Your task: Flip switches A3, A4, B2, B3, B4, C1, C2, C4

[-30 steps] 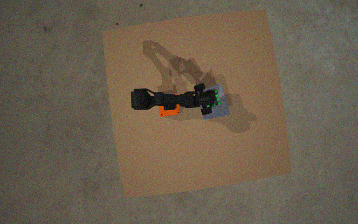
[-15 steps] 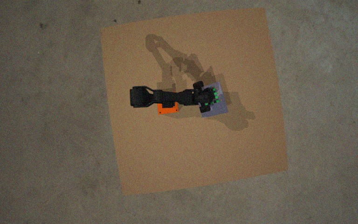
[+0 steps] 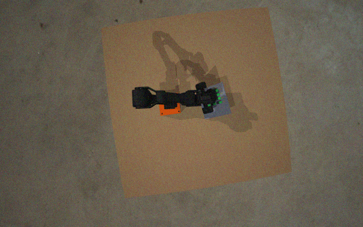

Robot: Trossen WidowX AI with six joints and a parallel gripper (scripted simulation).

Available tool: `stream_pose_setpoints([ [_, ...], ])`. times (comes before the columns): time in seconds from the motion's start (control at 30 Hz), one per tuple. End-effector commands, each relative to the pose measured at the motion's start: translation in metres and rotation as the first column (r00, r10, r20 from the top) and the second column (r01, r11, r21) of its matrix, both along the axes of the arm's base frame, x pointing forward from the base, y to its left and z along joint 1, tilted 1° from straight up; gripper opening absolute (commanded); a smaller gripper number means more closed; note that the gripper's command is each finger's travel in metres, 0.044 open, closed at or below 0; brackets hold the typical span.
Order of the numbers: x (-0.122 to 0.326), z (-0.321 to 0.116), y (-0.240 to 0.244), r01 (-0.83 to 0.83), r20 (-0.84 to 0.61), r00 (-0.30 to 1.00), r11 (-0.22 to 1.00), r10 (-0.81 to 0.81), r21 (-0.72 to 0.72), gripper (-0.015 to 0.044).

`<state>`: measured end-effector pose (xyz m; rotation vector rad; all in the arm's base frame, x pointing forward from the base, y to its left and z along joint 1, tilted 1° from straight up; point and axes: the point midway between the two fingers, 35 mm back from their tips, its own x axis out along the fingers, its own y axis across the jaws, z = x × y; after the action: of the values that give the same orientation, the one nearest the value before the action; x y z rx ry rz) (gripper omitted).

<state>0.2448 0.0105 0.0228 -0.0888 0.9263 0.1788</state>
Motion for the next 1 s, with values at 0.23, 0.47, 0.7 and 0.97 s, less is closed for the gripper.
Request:
stream_pose_setpoints([
  [0.23,0.001,-0.002,0.0,0.004,-0.003,1.0,1.0,-0.004,-0.001,0.0],
  [0.47,-0.004,0.01,-0.002,0.001,-0.005,1.0,1.0,-0.001,-0.002,0.0],
  [0.7,-0.035,0.052,-0.007,0.004,-0.031,1.0,1.0,-0.004,-0.007,0.0],
  [0.97,-0.017,0.062,-0.029,0.004,-0.03,1.0,1.0,-0.004,-0.009,0.0],
])
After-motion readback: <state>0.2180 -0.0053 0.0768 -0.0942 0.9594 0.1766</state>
